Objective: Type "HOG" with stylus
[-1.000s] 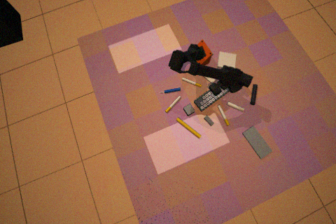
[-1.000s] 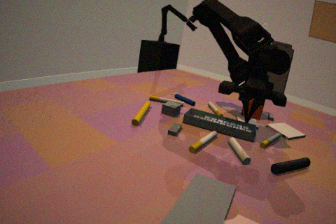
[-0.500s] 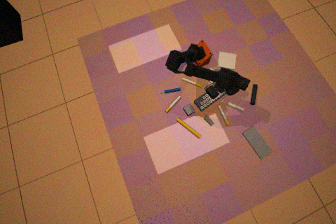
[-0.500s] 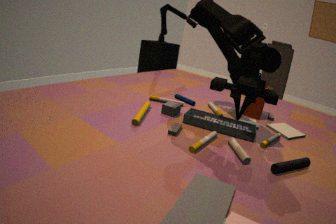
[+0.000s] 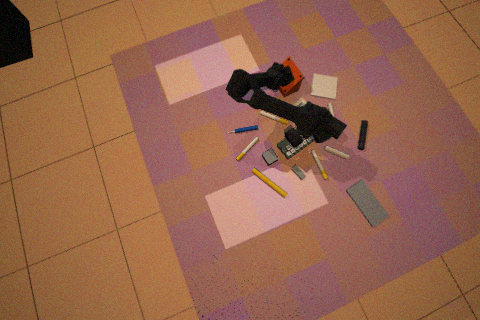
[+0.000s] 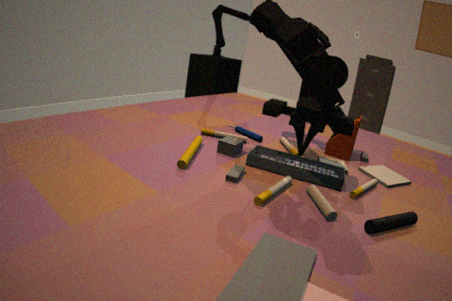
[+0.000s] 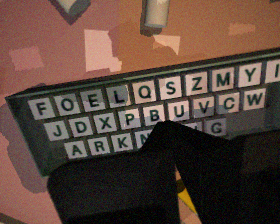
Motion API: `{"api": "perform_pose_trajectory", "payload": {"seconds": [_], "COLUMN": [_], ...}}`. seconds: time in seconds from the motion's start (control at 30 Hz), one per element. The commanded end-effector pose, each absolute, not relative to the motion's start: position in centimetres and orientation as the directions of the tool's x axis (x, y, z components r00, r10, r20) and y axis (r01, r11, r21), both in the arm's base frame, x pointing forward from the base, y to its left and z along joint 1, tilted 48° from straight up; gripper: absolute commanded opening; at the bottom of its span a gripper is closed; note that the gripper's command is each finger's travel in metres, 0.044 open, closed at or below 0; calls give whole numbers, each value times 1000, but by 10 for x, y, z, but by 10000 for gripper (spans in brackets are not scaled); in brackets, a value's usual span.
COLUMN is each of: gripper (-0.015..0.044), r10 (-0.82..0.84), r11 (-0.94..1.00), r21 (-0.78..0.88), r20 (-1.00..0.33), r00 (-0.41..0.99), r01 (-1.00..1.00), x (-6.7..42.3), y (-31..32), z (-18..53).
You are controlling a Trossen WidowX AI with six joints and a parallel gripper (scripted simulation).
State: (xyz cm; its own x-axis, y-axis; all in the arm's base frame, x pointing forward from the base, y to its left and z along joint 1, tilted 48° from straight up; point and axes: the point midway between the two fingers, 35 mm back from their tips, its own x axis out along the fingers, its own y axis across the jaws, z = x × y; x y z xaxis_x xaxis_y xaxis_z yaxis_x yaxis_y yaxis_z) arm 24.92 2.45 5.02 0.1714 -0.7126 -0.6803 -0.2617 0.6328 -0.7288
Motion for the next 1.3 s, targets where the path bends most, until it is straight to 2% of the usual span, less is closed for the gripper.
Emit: {"api": "perform_pose_trajectory", "payload": {"seconds": [0.0, 0.13, 0.57, 0.73, 1.13, 1.27], "gripper": [0, 0, 0, 0, 0, 0], "r10": [-715, -718, -718, -718, -718, -711], "r11": [629, 626, 626, 626, 626, 632], "r21": [-731, -734, -734, -733, -733, -727], "r20": [-678, -675, -674, -675, -675, -681], "r00": [172, 173, 173, 171, 171, 173], "r01": [-265, -263, -263, -265, -265, -267], "x": [253, 267, 267, 232, 229, 222], "y": [17, -17, -19, -12, -12, 16], "z": [59, 99, 101, 84, 83, 53]}}
